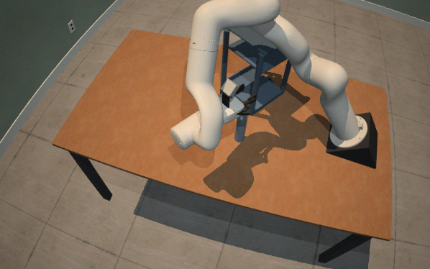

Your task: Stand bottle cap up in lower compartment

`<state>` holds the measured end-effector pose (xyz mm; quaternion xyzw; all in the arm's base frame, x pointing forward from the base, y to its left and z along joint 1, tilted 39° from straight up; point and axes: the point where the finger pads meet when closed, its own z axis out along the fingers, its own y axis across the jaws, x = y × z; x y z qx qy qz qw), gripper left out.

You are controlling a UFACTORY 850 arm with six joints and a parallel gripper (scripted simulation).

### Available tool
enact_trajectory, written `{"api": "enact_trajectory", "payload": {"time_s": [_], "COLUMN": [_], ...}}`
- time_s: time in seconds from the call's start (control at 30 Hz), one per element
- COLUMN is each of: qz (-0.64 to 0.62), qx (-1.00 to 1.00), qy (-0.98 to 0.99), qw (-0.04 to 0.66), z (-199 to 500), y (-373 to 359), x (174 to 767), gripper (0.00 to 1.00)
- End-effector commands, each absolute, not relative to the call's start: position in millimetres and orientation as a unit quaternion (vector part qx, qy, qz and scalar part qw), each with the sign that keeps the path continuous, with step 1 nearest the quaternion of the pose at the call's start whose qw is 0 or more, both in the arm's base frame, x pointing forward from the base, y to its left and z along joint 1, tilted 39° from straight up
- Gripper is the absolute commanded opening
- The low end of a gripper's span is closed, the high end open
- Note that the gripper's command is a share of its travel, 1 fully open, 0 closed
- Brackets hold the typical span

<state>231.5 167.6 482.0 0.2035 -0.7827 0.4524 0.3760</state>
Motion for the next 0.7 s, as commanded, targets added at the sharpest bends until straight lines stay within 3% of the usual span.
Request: {"api": "enact_trajectory", "payload": {"time_s": [0.0, 0.67], "qz": [0.452, 0.452], "qx": [0.204, 0.204], "qy": [-0.783, -0.783], "qw": [0.375, 0.375], "z": [479, 443], "y": [168, 167], "x": [234, 264], "gripper": [0.61, 0.61]}}
